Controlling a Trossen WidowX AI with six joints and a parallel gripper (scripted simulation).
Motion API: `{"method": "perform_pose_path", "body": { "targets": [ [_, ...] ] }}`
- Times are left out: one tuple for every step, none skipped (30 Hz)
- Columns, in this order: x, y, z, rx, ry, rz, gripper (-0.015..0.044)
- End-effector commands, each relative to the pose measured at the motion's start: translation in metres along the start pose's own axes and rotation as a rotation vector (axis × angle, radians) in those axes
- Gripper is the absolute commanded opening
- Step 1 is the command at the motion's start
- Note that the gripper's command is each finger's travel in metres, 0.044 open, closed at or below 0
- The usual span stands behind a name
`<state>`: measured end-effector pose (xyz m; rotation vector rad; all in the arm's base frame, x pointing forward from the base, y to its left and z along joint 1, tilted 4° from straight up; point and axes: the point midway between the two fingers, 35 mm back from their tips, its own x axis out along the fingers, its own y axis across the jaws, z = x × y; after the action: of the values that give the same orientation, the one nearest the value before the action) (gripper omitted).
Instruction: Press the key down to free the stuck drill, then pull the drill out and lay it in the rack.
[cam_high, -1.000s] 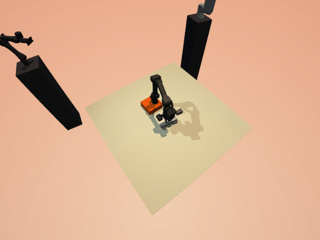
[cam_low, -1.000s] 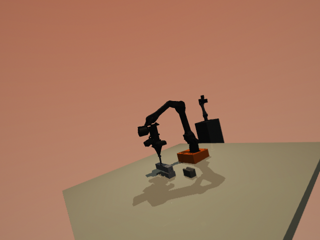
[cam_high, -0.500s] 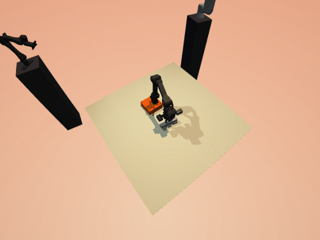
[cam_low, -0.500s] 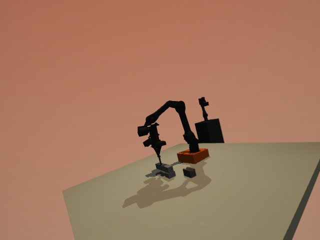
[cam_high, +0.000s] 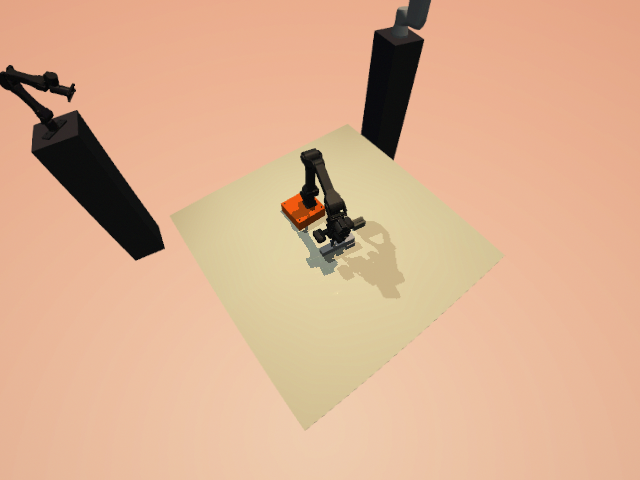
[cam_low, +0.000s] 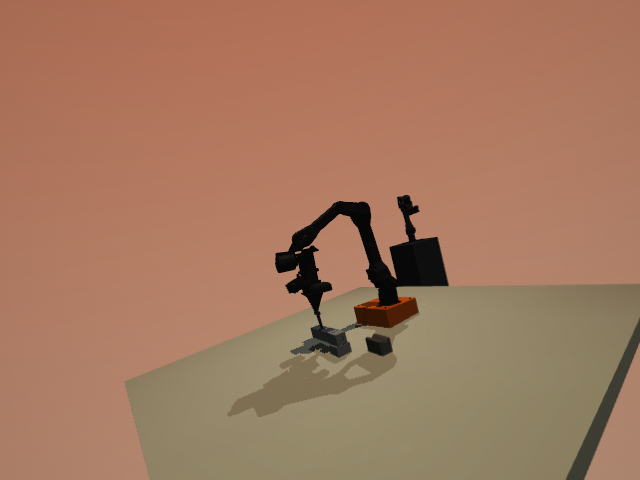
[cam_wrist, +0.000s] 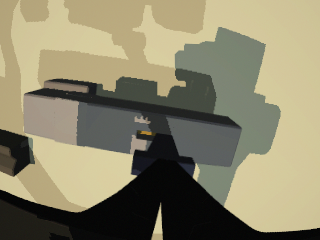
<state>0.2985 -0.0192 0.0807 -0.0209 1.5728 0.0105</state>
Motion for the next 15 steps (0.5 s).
{"method": "perform_pose_path", "body": {
  "targets": [
    [0.0108, 0.0005, -0.0075, 0.005, 0.035, 0.002, 0.0],
    [0.0112, 0.0005, -0.0078, 0.005, 0.035, 0.002, 0.0],
    [0.0116, 0.0005, -0.0081, 0.005, 0.035, 0.002, 0.0],
    [0.012, 0.0005, -0.0083, 0.005, 0.035, 0.002, 0.0],
    [0.0123, 0.0005, -0.0084, 0.005, 0.035, 0.002, 0.0],
    [0.0127, 0.0005, -0.0086, 0.005, 0.035, 0.002, 0.0],
    [0.013, 0.0005, -0.0087, 0.005, 0.035, 0.002, 0.0],
    [0.0134, 0.0005, -0.0088, 0.005, 0.035, 0.002, 0.0],
    [0.0137, 0.0005, -0.0089, 0.005, 0.035, 0.002, 0.0],
    [0.0141, 0.0006, -0.009, 0.005, 0.035, 0.002, 0.0],
    [0.0144, 0.0006, -0.0091, 0.005, 0.035, 0.002, 0.0],
    [0.0147, 0.0006, -0.0091, 0.005, 0.035, 0.002, 0.0],
    [0.015, 0.0006, -0.0092, 0.005, 0.035, 0.002, 0.0],
    [0.0154, 0.0006, -0.0093, 0.005, 0.035, 0.002, 0.0],
    [0.0158, 0.0006, -0.0094, 0.005, 0.035, 0.002, 0.0]
  ]
}}
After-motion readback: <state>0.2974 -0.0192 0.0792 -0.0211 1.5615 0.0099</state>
